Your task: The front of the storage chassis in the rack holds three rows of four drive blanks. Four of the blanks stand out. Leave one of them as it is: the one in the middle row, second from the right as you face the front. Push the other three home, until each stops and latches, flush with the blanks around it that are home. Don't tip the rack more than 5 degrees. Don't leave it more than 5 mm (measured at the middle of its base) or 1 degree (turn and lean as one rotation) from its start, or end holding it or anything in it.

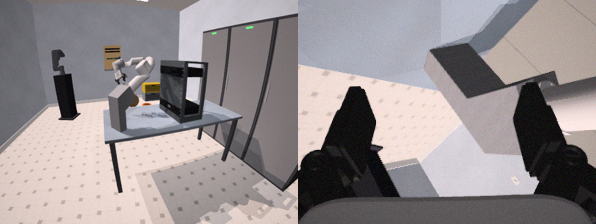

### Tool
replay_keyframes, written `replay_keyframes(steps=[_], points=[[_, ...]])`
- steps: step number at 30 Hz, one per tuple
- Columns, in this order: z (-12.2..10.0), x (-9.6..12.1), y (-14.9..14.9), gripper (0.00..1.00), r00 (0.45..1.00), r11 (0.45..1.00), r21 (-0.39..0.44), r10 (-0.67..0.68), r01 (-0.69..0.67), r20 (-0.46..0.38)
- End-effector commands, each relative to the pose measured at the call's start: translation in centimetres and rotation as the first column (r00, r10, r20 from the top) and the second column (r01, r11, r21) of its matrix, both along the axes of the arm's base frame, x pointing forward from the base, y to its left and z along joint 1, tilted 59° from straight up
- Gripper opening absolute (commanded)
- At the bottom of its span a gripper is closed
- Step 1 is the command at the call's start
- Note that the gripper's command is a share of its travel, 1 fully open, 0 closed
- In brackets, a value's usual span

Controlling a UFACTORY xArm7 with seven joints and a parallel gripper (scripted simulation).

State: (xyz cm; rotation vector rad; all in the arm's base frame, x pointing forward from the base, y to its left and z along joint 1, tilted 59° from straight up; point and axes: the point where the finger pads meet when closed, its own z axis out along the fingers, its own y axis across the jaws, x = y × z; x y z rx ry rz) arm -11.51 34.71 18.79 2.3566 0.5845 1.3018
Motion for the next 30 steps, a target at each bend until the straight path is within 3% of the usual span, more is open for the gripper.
replay_keyframes(steps=[1,17,18,30], points=[[0.06,-0.19,-0.02,1.0,1.0,1.0,0.001,0.004,-0.004,-0.002],[0.06,-0.19,-0.02,1.0,1.0,1.0,0.001,0.004,-0.004,-0.002],[0.06,-0.19,-0.02,0.0,1.0,1.0,0.001,0.004,-0.004,-0.002],[0.06,-0.19,-0.02,0.0,1.0,1.0,0.001,0.004,-0.004,-0.002]])
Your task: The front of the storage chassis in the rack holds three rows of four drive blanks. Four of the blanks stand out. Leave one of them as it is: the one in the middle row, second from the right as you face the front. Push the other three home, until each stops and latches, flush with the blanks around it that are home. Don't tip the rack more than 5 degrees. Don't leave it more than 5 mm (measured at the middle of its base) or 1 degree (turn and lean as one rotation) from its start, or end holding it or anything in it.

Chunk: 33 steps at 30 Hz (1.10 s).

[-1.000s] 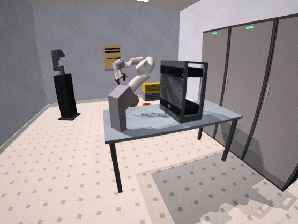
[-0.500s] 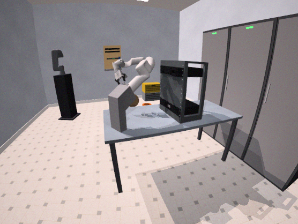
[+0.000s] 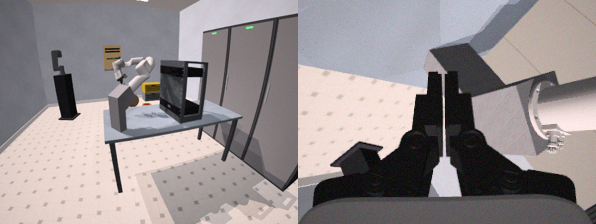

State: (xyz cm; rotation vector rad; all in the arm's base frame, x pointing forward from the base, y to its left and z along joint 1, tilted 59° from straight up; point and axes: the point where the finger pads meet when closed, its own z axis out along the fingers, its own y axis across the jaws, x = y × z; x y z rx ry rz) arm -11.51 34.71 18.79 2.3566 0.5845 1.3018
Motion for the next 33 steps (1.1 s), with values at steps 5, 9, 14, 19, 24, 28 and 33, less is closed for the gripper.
replay_keyframes(steps=[5,9,14,19,24,28,33], points=[[0.1,-0.2,0.0,0.0,1.0,1.0,0.001,0.004,-0.004,-0.002],[0.1,-0.2,0.0,0.0,1.0,1.0,0.001,0.004,-0.004,-0.002],[0.1,-0.2,0.0,0.0,1.0,1.0,0.001,0.004,-0.004,-0.002],[0.1,-0.2,0.0,0.0,1.0,1.0,0.001,0.004,-0.004,-0.002],[-0.2,-0.4,0.1,0.0,1.0,1.0,0.001,0.004,-0.004,-0.002],[-2.6,-2.4,0.5,0.0,1.0,1.0,0.001,0.004,-0.004,-0.002],[-5.4,-4.8,1.2,0.0,1.0,1.0,0.001,0.004,-0.004,-0.003]])
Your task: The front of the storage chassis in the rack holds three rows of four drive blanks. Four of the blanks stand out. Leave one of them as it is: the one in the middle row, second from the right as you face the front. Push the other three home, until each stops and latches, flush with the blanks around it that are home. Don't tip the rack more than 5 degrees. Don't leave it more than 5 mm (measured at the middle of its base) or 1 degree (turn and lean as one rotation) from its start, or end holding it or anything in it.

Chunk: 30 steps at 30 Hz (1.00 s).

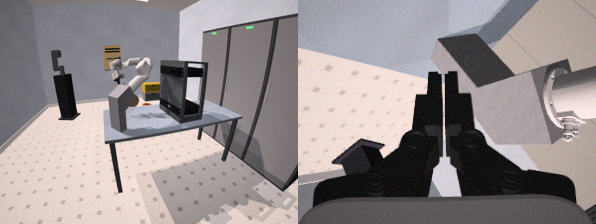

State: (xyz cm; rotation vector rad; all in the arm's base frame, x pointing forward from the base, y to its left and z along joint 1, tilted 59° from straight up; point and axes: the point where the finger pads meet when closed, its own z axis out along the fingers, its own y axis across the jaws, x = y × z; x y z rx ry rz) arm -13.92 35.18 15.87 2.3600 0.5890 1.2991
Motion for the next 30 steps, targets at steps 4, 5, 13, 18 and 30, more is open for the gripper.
replay_keyframes(steps=[4,5,13,18,30], points=[[-4.1,-3.7,1.1,0.0,1.0,1.0,0.001,0.001,-0.001,0.001],[-4.1,-3.7,1.1,0.0,1.0,1.0,0.001,0.001,-0.001,0.001],[-5.9,-5.1,1.4,0.0,1.0,1.0,0.001,0.001,-0.001,0.002],[-5.9,-5.2,1.3,0.0,1.0,1.0,0.002,0.001,-0.001,0.003],[-6.1,-5.4,0.4,0.0,1.0,1.0,0.009,-0.003,0.003,0.02]])
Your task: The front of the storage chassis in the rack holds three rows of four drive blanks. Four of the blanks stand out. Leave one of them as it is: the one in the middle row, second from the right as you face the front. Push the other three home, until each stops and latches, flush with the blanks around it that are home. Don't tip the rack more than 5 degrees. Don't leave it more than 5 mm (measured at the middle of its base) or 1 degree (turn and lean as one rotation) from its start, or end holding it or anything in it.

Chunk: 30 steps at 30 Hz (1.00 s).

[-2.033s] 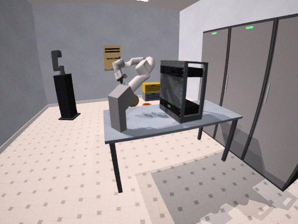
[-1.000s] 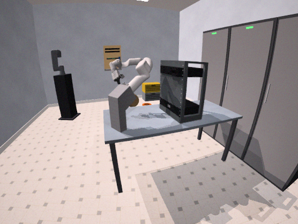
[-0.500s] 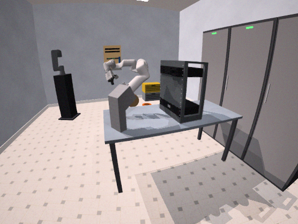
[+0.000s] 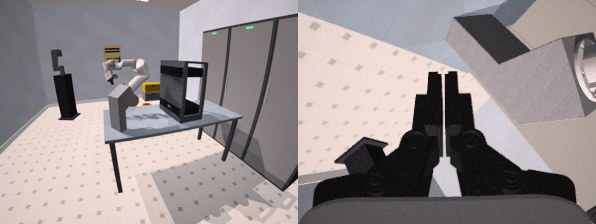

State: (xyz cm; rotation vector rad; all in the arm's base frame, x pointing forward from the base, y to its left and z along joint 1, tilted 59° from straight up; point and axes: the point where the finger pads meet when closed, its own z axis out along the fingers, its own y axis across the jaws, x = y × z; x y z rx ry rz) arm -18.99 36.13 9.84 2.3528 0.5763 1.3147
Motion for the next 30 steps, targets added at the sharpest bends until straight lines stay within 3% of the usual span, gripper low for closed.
replay_keyframes(steps=[1,12,30], points=[[-0.1,-0.4,-0.8,0.0,1.0,1.0,0.005,0.002,-0.002,0.009],[-0.4,-1.1,-3.2,0.0,0.998,1.0,0.027,-0.007,0.005,0.055],[-1.0,-2.0,-11.4,0.0,0.974,0.991,0.131,-0.034,0.005,0.224]])
